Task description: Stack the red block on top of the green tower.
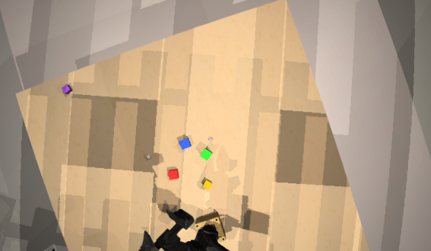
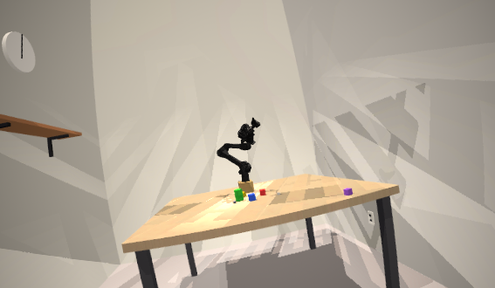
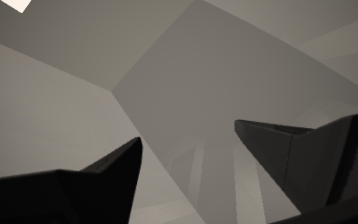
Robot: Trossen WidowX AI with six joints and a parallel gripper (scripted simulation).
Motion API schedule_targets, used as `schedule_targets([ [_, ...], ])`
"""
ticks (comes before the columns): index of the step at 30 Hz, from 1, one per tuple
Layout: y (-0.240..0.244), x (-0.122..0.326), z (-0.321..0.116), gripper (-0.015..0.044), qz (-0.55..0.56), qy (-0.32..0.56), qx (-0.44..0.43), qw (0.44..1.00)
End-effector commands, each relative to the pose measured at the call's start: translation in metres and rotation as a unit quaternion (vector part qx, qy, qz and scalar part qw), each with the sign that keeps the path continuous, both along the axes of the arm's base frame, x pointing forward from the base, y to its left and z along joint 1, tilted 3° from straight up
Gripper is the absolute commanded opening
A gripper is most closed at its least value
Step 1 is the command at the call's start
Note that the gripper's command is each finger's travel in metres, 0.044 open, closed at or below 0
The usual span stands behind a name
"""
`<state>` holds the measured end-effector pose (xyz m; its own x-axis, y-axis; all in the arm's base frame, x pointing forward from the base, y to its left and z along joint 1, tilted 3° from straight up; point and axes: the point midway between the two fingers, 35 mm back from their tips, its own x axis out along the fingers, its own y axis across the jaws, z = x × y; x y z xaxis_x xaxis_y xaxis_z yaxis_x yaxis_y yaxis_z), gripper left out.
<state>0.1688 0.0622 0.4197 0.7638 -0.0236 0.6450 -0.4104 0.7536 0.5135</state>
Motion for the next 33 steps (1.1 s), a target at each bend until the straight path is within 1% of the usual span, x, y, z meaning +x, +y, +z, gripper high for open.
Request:
schedule_targets([
  [1, 0.001, 0.001, 0.0, 0.0426, 0.0, 0.002, -0.003, 1.0],
  [2, 0.005, 0.005, -0.001, 0.044, 0.0, 0.009, -0.014, 1.0],
  [9, 0.052, 0.06, -0.03, 0.044, 0.005, 0.114, -0.143, 0.983],
  [17, 0.083, 0.118, -0.096, 0.044, 0.027, 0.267, -0.266, 0.926],
  [25, 0.085, 0.154, -0.18, 0.044, 0.059, 0.442, -0.336, 0.83],
  [33, 0.064, 0.158, -0.262, 0.044, 0.095, 0.619, -0.347, 0.698],
])
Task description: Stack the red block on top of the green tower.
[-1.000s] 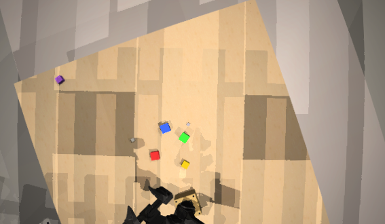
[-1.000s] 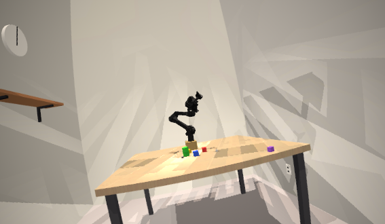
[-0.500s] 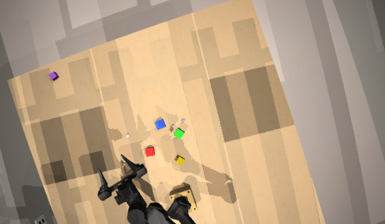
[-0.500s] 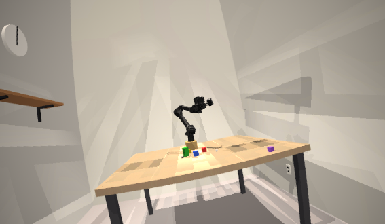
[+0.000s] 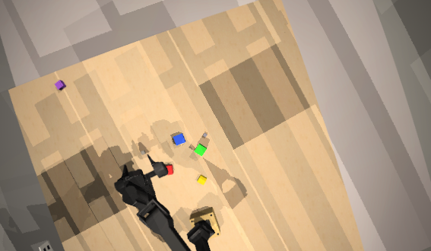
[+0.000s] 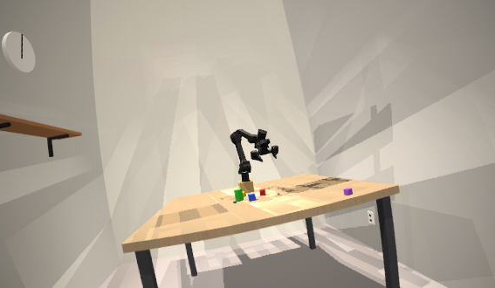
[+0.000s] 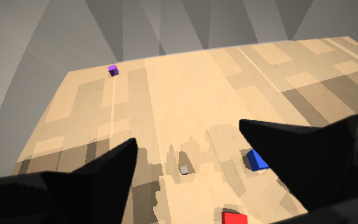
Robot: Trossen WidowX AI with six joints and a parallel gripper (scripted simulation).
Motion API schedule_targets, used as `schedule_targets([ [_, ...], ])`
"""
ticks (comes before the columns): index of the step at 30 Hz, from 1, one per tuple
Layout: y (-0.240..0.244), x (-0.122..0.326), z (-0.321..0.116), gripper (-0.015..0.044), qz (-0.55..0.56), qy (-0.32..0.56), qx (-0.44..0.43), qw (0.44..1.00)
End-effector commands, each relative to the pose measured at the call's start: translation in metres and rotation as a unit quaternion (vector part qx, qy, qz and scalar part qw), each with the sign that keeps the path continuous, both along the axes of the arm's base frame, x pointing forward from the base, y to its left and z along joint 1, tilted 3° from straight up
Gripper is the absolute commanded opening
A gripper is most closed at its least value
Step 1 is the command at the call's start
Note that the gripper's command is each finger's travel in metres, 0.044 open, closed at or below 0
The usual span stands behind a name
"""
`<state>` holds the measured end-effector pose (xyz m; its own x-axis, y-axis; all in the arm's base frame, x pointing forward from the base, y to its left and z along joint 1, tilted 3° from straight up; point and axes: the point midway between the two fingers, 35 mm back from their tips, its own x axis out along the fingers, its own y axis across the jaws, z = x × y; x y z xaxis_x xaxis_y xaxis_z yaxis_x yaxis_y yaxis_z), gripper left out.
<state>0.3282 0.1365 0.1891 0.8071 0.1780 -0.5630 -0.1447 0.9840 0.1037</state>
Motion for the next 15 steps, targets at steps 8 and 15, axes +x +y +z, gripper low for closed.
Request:
schedule_targets([
  [8, -0.04, -0.029, -0.094, 0.044, -0.059, 0.318, -0.027, 0.946],
  [15, -0.055, -0.053, -0.115, 0.044, -0.094, 0.44, -0.021, 0.893],
])
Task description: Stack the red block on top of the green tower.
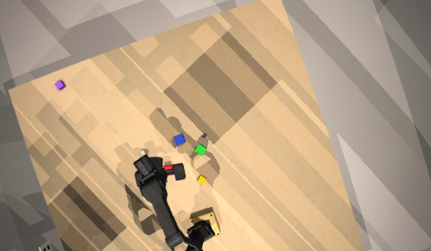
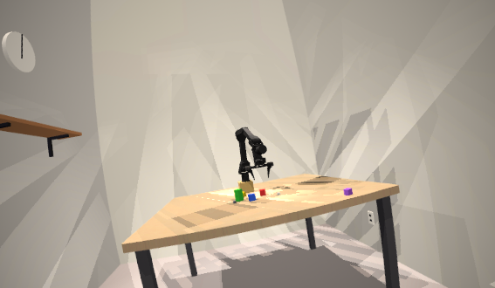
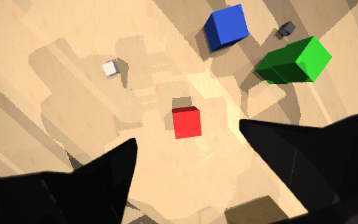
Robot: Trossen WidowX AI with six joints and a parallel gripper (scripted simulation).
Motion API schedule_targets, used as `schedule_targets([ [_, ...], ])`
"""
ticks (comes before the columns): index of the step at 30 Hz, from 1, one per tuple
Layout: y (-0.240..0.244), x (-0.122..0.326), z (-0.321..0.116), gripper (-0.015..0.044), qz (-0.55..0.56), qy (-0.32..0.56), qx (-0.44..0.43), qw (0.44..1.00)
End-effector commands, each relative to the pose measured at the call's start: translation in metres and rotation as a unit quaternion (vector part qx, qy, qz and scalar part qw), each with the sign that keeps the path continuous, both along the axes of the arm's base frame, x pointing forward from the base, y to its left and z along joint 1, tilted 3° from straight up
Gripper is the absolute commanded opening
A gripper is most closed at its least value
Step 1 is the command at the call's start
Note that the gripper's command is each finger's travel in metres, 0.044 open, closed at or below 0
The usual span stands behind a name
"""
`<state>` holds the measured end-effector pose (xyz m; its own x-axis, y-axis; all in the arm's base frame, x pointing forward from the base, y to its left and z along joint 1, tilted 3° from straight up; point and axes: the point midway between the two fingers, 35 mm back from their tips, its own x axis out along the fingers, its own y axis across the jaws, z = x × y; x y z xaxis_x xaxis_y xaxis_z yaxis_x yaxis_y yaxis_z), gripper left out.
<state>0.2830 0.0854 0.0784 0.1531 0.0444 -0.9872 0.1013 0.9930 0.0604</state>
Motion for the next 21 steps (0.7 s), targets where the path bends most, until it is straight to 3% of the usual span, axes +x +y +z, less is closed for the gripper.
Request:
schedule_targets([
  [1, -0.004, -0.008, -0.004, 0.044, -0.018, 0.046, 0.004, 0.999],
  [8, -0.004, -0.01, -0.009, 0.044, -0.018, 0.046, 0.004, 0.999],
  [15, -0.003, -0.008, -0.055, 0.044, -0.018, 0.047, 0.004, 0.999],
  [21, -0.003, -0.009, -0.057, 0.044, -0.018, 0.047, 0.004, 0.999],
])
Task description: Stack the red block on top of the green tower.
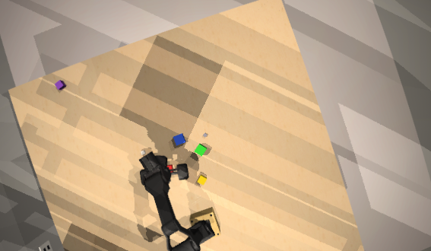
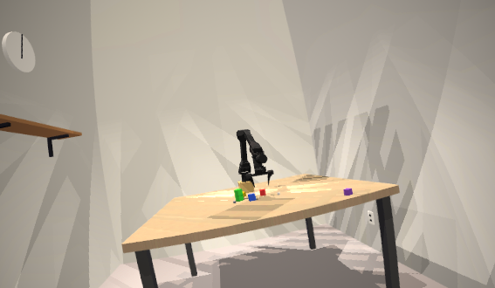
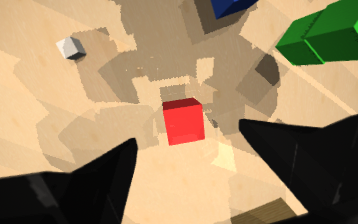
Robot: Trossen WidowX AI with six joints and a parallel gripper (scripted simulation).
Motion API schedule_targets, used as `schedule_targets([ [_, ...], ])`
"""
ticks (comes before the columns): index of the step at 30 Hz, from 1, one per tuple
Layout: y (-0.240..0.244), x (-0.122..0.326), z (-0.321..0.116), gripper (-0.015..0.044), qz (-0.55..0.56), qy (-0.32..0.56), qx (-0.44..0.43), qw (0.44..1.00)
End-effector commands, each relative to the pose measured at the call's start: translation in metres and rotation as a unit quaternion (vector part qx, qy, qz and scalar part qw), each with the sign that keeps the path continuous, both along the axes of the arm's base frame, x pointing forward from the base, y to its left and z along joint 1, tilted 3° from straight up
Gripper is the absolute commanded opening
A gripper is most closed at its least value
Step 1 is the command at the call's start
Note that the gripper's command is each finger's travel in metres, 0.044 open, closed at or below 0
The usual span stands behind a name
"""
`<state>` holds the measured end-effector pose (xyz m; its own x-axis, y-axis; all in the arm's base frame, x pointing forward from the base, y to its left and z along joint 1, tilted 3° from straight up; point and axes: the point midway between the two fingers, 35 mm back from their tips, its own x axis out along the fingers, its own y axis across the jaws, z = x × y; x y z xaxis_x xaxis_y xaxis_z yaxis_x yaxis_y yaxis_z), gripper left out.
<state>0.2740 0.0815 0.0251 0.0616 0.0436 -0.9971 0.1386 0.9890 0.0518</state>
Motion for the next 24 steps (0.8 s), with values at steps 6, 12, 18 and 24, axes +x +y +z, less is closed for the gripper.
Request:
schedule_targets([
  [6, 0.001, 0.0, -0.011, 0.044, -0.002, 0.0, 0.003, 1.0],
  [12, 0.002, 0.001, -0.021, 0.044, -0.002, 0.0, 0.003, 1.0],
  [18, 0.002, 0.002, -0.03, 0.044, -0.002, 0.0, 0.003, 1.0],
  [24, 0.003, 0.002, -0.04, 0.044, -0.002, 0.0, 0.003, 1.0],
])
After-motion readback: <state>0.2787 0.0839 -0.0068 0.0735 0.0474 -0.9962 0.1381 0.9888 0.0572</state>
